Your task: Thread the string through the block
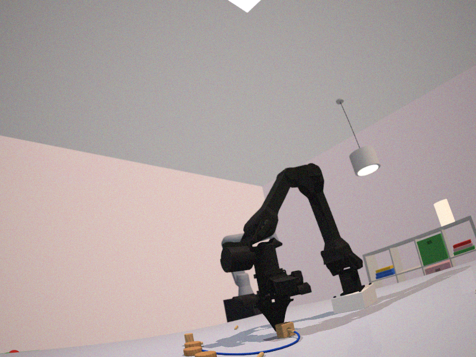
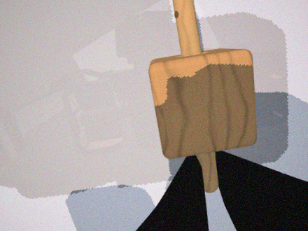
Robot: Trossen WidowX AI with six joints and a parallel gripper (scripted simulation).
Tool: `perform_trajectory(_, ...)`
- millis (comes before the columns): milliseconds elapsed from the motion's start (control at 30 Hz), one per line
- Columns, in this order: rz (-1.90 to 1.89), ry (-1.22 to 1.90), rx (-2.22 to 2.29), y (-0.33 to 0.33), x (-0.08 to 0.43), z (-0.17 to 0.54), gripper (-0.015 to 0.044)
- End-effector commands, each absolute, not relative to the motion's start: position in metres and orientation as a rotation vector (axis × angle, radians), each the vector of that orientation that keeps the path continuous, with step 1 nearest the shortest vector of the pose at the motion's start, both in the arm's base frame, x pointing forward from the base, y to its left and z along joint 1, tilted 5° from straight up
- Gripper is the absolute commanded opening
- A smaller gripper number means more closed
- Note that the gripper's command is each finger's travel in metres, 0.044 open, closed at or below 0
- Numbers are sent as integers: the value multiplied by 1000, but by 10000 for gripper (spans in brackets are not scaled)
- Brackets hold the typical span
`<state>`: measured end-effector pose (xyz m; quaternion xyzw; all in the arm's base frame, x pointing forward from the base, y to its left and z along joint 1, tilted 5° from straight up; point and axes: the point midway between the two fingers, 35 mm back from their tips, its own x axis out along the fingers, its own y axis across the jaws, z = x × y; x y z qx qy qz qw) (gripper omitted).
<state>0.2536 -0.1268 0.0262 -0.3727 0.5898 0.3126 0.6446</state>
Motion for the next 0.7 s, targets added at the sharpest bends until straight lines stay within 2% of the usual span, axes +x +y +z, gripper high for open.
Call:
perform_trajectory(0, 711, 1343, -849, -127, 254, 26, 0)
perform_trajectory(667, 737, 1257, -805, -131, 251, 23, 0)
